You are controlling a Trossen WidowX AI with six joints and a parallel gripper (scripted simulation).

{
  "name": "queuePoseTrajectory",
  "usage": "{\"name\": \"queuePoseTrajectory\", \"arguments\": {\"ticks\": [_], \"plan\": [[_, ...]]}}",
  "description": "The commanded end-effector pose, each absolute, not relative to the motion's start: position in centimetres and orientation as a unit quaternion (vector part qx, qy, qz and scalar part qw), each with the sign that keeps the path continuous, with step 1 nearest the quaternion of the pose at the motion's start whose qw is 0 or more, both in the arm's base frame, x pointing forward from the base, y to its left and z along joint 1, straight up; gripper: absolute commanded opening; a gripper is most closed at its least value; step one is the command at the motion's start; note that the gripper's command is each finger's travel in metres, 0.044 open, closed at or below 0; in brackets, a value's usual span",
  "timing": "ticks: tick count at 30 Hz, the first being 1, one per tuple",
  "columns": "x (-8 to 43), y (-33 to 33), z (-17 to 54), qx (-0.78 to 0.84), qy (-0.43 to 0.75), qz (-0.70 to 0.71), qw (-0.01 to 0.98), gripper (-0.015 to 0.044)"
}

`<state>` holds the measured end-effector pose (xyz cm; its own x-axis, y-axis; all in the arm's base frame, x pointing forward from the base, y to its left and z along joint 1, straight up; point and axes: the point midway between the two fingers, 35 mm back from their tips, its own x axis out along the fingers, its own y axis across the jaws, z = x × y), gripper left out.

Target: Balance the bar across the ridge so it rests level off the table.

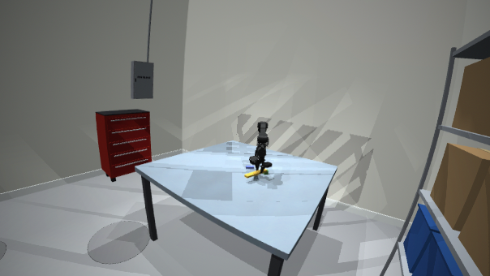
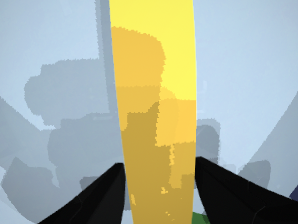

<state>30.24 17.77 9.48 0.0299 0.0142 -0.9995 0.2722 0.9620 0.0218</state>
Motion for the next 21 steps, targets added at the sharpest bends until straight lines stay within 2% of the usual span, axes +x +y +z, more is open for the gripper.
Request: {"name": "queuePoseTrajectory", "arguments": {"ticks": [1,3,13,17,21], "plan": [[30.2,17.8,9.5,0.104,0.691,-0.091,0.710,0.0185],[30.2,17.8,9.5,0.104,0.691,-0.091,0.710,0.0185],[30.2,17.8,9.5,0.104,0.691,-0.091,0.710,0.0440],[30.3,17.8,10.3,0.104,0.690,-0.091,0.710,0.0440],[30.5,17.9,15.1,0.104,0.690,-0.091,0.710,0.0440]]}}
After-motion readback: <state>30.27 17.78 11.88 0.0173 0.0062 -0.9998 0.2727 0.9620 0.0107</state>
